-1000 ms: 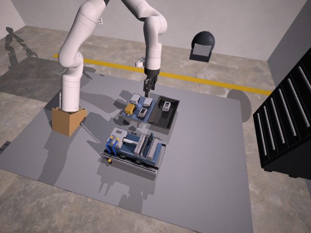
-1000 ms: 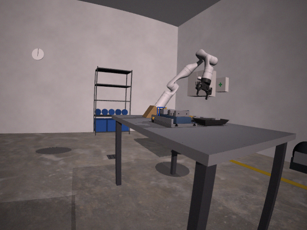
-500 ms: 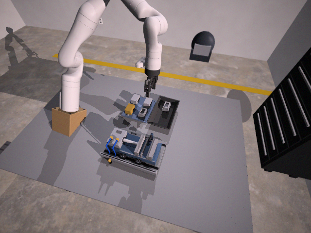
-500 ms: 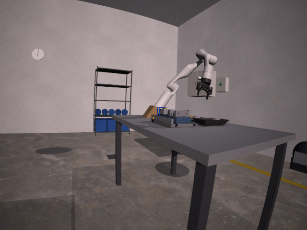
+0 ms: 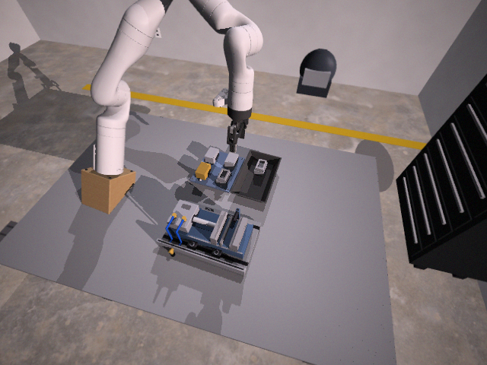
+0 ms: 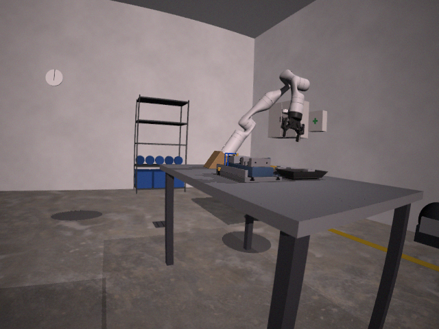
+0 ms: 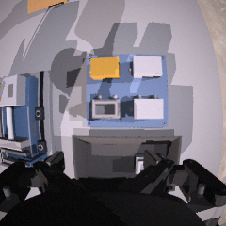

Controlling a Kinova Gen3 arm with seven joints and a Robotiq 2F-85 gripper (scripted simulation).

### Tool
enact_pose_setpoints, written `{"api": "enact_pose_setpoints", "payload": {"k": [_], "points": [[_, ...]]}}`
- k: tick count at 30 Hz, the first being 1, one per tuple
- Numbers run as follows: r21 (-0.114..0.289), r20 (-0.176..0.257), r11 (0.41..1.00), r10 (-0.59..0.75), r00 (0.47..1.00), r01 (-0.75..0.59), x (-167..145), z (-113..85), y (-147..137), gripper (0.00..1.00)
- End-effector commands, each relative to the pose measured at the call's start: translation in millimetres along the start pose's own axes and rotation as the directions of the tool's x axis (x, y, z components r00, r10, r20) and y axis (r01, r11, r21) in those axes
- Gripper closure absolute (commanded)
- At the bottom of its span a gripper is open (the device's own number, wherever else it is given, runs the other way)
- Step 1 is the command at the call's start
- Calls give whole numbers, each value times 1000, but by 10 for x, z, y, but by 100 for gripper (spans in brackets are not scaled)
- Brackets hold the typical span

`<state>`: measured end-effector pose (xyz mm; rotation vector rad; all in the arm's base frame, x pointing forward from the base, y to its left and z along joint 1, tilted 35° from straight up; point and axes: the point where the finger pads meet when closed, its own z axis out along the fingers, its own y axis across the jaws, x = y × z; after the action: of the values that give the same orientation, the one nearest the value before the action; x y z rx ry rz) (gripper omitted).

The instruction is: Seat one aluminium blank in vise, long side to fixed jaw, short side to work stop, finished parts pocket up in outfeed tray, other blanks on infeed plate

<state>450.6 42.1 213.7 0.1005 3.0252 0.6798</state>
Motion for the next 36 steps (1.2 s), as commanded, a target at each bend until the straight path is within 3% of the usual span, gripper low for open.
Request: {"api": "enact_pose_setpoints", "payload": {"k": [1,36], "points": [[-13,3,1000,3,1000,-3,-17,-11,-4,0],[-121,-2,993,-2,1000,2,-73,-10,118,0]]}}
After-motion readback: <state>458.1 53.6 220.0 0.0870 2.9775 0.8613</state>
